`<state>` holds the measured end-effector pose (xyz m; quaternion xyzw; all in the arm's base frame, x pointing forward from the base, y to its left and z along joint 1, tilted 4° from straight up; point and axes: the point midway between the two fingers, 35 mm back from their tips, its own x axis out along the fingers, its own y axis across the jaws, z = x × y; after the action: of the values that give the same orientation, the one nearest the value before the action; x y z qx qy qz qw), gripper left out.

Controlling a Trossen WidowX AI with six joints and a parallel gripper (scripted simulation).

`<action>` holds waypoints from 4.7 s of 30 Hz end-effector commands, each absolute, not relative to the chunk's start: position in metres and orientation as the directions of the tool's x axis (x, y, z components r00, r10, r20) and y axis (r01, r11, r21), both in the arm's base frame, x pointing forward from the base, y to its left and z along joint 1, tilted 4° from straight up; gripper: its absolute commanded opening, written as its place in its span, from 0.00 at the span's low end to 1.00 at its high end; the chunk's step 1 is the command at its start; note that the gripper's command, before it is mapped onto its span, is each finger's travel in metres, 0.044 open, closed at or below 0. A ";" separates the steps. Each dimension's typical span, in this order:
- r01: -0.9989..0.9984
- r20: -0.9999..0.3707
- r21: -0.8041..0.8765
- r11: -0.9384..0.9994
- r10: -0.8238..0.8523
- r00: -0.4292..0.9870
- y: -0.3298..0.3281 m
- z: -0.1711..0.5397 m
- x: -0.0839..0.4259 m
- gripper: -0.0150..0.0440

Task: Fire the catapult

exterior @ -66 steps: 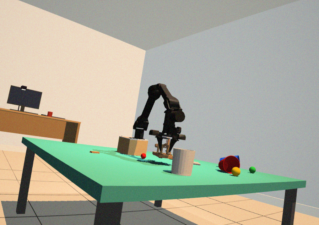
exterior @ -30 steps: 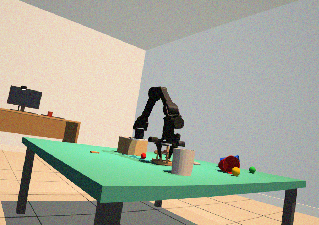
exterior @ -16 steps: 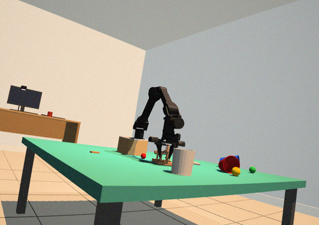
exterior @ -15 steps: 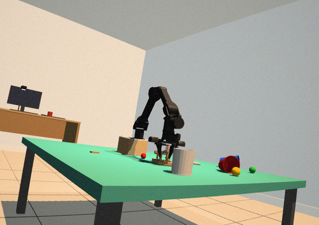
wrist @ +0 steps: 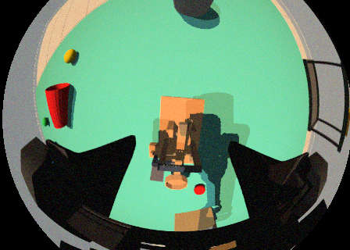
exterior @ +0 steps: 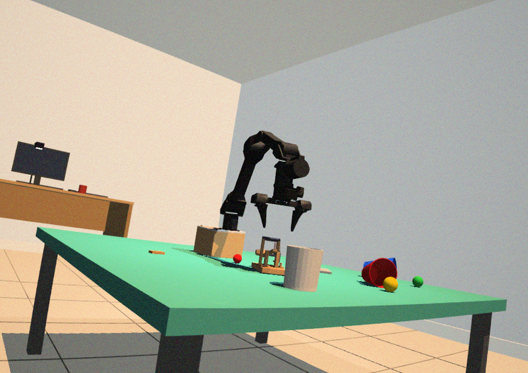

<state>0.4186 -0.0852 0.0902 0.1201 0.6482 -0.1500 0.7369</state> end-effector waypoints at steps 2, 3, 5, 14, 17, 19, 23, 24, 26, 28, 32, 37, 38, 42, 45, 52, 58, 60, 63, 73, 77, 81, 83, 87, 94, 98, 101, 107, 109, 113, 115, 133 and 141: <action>0.376 -0.995 -0.025 0.926 -0.058 0.075 -0.085 0.075 0.415 1.00; 0.376 -0.995 -0.025 0.926 -0.058 0.077 -0.085 0.078 0.415 1.00; 0.376 -0.994 -0.022 0.926 -0.061 0.093 -0.084 0.100 0.414 1.00; 0.335 -0.995 -0.028 0.942 -0.060 0.084 -0.085 0.110 0.394 0.82; 0.289 -0.995 -0.034 0.957 -0.060 0.081 -0.088 0.099 0.373 0.76; 0.257 -0.995 -0.038 0.966 -0.060 0.079 -0.090 0.090 0.358 0.76; 0.194 -0.995 -0.044 0.980 -0.059 0.074 -0.091 0.073 0.326 0.76; 0.178 -0.996 -0.046 0.983 -0.059 0.073 -0.091 0.068 0.318 0.76; 0.146 -0.996 -0.048 0.988 -0.059 0.070 -0.090 0.058 0.300 0.76; 0.113 -0.996 -0.051 0.992 -0.059 0.068 -0.089 0.048 0.283 0.76; 0.048 -0.996 -0.055 0.997 -0.058 0.063 -0.085 0.027 0.245 0.76; -0.022 -0.997 -0.058 0.998 -0.056 0.057 -0.077 0.003 0.204 0.76; -0.024 -0.997 -0.058 0.998 -0.056 0.057 -0.077 0.002 0.202 0.76; -0.024 -0.997 -0.058 0.998 -0.056 0.058 -0.078 0.002 0.206 0.76; -0.024 -0.997 -0.058 0.998 -0.056 0.057 -0.078 -0.008 0.206 0.76; -0.024 -0.997 -0.058 0.998 -0.056 0.057 -0.079 -0.015 0.207 0.76; -0.024 -0.997 -0.058 0.998 -0.056 0.057 -0.080 -0.025 0.208 0.76; -0.025 -0.997 -0.058 0.998 -0.056 0.057 -0.080 -0.029 0.208 0.76; -0.025 -0.997 -0.058 0.998 -0.056 0.057 -0.080 -0.034 0.209 0.76; -0.025 -0.997 -0.058 0.998 -0.056 0.057 -0.081 -0.050 0.209 0.76; -0.025 -0.997 -0.058 0.998 -0.056 0.057 -0.081 -0.052 0.209 0.72; -0.025 -0.997 -0.058 0.998 -0.056 0.057 -0.081 -0.052 0.209 0.54; -0.025 -0.997 -0.058 0.998 -0.056 0.057 -0.081 -0.052 0.209 0.52; -0.025 -0.997 -0.058 0.998 -0.056 0.057 -0.081 -0.052 0.209 0.47; -0.024 -0.997 -0.058 0.998 -0.056 0.057 -0.081 -0.040 0.211 0.25; -0.024 -0.997 -0.058 0.998 -0.057 0.058 -0.081 -0.018 0.214 0.25; -0.024 -0.997 -0.058 0.998 -0.057 0.058 -0.081 -0.002 0.214 0.25; -0.024 -0.997 -0.058 0.998 -0.057 0.058 -0.078 0.032 0.210 0.25; -0.024 -0.997 -0.058 0.998 -0.057 0.058 -0.077 0.043 0.208 0.25; -0.024 -0.997 -0.058 0.998 -0.056 0.058 -0.074 0.066 0.201 0.25; -0.024 -0.997 -0.058 0.998 -0.056 0.058 -0.073 0.073 0.198 0.25; 0.121 -0.999 -0.001 0.993 0.005 -0.049 -0.064 0.072 0.236 0.25; 0.203 -0.993 0.010 0.979 0.033 -0.111 -0.058 0.066 0.257 0.25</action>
<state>0.2497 -0.0608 0.0697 0.0642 0.7340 -0.0565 0.6737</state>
